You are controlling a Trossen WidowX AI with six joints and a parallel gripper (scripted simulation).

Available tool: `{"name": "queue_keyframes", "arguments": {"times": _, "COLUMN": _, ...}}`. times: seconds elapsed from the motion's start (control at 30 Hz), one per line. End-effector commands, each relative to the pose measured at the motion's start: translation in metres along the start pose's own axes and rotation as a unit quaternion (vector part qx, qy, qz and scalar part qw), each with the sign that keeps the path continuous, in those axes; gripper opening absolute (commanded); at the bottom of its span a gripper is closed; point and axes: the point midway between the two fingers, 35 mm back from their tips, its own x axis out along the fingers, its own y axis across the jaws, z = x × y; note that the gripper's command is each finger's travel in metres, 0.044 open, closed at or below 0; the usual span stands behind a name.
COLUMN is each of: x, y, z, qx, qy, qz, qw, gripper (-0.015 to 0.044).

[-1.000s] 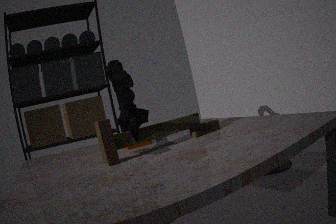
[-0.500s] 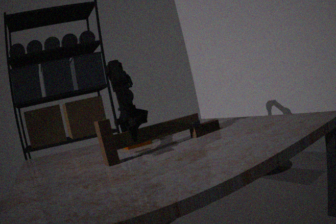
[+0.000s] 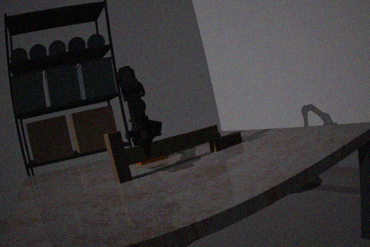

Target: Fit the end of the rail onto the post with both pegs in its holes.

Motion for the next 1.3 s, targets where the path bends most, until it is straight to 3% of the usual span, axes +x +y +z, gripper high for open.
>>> {"name": "queue_keyframes", "arguments": {"times": 0.0, "x": 0.0, "y": 0.0, "z": 0.0, "qx": 0.0, "qy": 0.0, "qz": 0.0, "qw": 1.0, "gripper": 0.0079}}
{"name": "queue_keyframes", "arguments": {"times": 0.47, "x": 0.0, "y": 0.0, "z": 0.0, "qx": 0.0, "qy": 0.0, "qz": 0.0, "qw": 1.0, "gripper": 0.044}}
{"name": "queue_keyframes", "arguments": {"times": 0.7, "x": -0.002, "y": 0.0, "z": 0.002, "qx": 0.0, "qy": 0.0, "qz": 0.0, "qw": 1.0, "gripper": 0.044}}
{"name": "queue_keyframes", "arguments": {"times": 0.87, "x": -0.03, "y": 0.001, "z": 0.031, "qx": 0.001, "qy": 0.003, "qz": -0.005, "qw": 1.0, "gripper": 0.044}}
{"name": "queue_keyframes", "arguments": {"times": 1.27, "x": -0.03, "y": 0.001, "z": 0.031, "qx": 0.001, "qy": 0.003, "qz": -0.005, "qw": 1.0, "gripper": 0.044}}
